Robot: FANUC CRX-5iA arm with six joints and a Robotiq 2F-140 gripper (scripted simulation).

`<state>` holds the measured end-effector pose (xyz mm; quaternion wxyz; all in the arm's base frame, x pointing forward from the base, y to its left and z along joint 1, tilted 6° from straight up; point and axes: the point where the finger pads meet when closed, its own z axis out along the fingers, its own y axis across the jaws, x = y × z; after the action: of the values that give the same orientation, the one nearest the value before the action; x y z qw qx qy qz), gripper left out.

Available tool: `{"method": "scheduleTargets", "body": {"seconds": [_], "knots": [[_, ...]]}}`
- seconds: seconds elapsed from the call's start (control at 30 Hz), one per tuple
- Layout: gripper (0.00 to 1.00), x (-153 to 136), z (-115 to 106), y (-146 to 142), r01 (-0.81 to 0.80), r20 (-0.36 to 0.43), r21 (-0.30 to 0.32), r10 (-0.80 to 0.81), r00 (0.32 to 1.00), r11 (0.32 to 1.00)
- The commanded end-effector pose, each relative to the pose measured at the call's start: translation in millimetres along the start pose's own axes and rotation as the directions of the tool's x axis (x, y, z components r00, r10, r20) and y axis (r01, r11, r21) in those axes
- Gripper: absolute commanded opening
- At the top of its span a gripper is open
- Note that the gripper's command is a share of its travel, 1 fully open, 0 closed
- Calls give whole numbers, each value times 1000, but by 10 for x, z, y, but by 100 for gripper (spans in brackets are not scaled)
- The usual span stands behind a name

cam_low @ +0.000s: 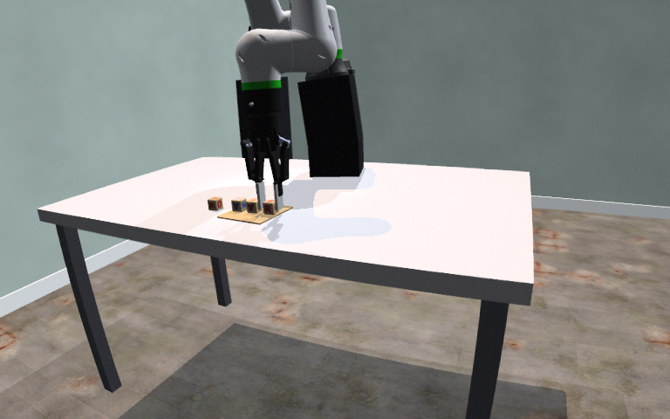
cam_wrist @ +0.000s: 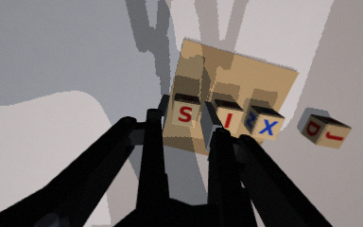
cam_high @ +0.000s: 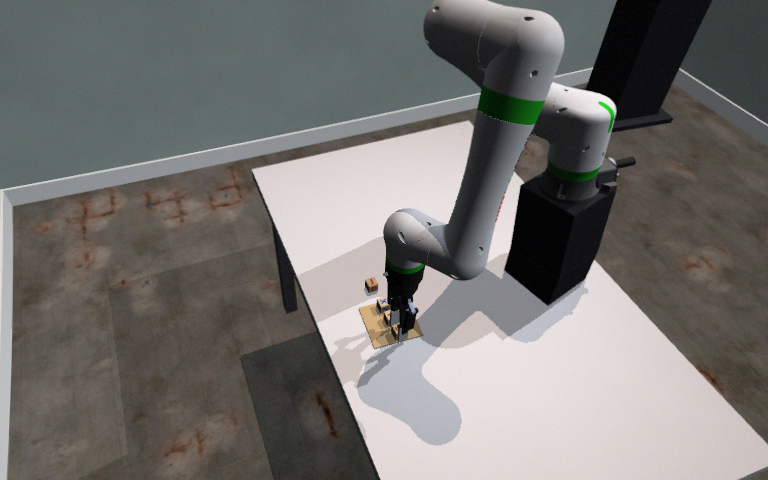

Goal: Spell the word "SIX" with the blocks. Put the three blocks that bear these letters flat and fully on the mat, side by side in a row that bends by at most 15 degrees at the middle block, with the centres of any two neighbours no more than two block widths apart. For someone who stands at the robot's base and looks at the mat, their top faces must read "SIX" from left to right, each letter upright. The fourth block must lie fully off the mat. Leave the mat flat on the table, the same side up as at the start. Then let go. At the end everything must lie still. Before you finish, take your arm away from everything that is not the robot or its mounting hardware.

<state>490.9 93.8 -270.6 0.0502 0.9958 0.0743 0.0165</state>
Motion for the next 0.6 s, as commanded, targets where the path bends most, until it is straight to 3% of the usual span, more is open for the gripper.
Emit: {"method": "scheduleTargets", "body": {"seconds": [0.0,0.57], "knots": [[28,1,-137,1,0,0,0,0,1000,1000],[28,1,-788,1,0,0,0,0,1000,1000]]}}
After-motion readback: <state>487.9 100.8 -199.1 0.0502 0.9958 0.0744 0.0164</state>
